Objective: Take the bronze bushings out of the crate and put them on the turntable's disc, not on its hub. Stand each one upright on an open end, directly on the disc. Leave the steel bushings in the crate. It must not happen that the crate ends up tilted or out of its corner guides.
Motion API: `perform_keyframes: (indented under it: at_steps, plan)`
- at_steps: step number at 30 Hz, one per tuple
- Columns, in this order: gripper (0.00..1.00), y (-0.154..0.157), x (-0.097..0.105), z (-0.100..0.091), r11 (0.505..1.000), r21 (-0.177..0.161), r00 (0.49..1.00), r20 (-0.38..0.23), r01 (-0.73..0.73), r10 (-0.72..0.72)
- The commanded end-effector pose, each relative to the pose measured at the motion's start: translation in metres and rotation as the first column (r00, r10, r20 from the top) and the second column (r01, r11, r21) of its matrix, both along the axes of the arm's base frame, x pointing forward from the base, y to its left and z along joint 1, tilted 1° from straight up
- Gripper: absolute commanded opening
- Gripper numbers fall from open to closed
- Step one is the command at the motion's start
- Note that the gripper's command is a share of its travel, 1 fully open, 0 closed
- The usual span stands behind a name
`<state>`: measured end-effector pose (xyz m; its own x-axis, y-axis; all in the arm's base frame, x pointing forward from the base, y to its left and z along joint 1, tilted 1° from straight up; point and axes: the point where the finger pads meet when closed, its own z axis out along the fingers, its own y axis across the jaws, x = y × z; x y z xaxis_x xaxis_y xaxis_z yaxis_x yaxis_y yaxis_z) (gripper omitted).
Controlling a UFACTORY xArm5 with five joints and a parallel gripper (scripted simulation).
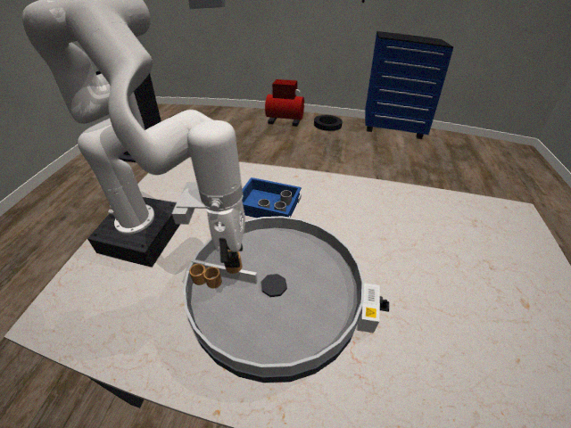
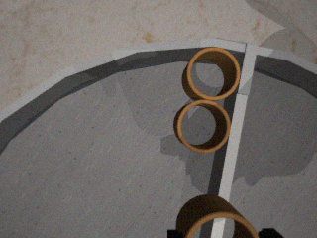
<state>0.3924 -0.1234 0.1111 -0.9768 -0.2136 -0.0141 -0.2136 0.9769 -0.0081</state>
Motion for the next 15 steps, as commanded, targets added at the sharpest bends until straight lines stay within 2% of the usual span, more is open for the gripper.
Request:
perform_keyframes:
  at_steps: [1,7,15]
  plan:
    - [0.0,-0.042,0.016,0.0,1.0,0.0,1.0,-0.003,-0.004,0.004]
    - [0.0,-0.064,0.022,0.0,1.0,-0.001,1.0,-0.003,-0.004,0.004]
    - [0.0,-0.069,0.023,0.0,1.0,-0.001,1.0,-0.003,-0.004,0.004]
